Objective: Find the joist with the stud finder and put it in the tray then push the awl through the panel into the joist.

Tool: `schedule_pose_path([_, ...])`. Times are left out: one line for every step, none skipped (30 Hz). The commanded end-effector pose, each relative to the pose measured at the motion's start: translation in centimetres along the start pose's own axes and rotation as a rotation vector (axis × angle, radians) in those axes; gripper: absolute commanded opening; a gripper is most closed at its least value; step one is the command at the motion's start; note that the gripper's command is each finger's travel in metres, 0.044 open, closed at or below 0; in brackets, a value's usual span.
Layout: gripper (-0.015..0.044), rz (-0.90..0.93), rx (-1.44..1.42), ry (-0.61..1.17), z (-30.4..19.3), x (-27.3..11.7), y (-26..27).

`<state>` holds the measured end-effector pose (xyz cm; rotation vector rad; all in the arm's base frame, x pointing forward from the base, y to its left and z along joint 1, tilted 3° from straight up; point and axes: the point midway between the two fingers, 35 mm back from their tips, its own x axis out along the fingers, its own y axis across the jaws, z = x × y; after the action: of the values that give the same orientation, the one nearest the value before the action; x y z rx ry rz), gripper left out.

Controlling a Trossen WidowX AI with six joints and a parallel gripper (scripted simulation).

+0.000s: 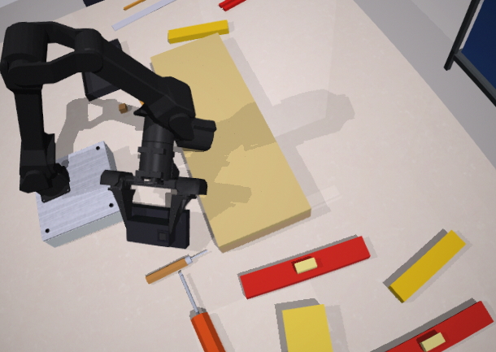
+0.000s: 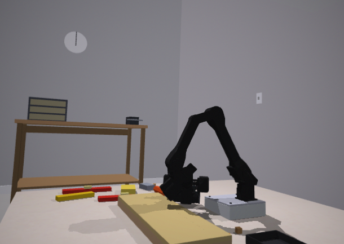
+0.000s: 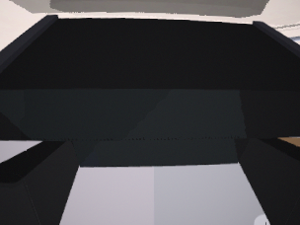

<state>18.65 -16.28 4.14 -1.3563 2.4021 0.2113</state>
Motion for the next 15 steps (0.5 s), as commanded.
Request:
schedule_pose_path([0.0026,-0.001,-0.009,0.003,0.11,0.08,0.01])
schedule_pose_path([0.0053,-0.001,-0.008,0.002,0.15,0.09,0.01])
schedule_pose_path([0.0079,-0.001,-0.005,0.002,0.22,0.12,0.01])
schedule_pose_path([0.0105,0.000,-0.003,0.001,0.30,0.15,0.02])
schedule_pose_path([0.0131,0.000,-0.001,0.000,0.36,0.18,0.02])
schedule_pose_path([0.0157,0.000,0.000,0.000,0.39,0.19,0.02])
schedule_pose_path([0.0184,0.000,0.000,0.000,0.39,0.19,0.02])
schedule_pose_path([0.0210,0.000,0.000,0.000,0.39,0.19,0.02])
schedule_pose_path([0.0236,0.000,0.000,0.000,0.39,0.19,0.02])
schedule_pose_path([0.0263,0.000,0.000,0.000,0.42,0.18,0.02])
schedule_pose_path([0.0289,0.000,0.000,0.000,0.46,0.16,0.02])
schedule_pose_path([0.0315,0.000,0.000,0.000,0.52,0.14,0.01])
schedule_pose_path([0.0341,0.000,0.000,0.000,0.61,0.11,0.01])
schedule_pose_path([0.0368,0.000,0.000,0.000,0.70,0.08,0.00])
schedule_pose_path([0.0381,0.000,0.000,0.000,0.73,0.08,0.00])
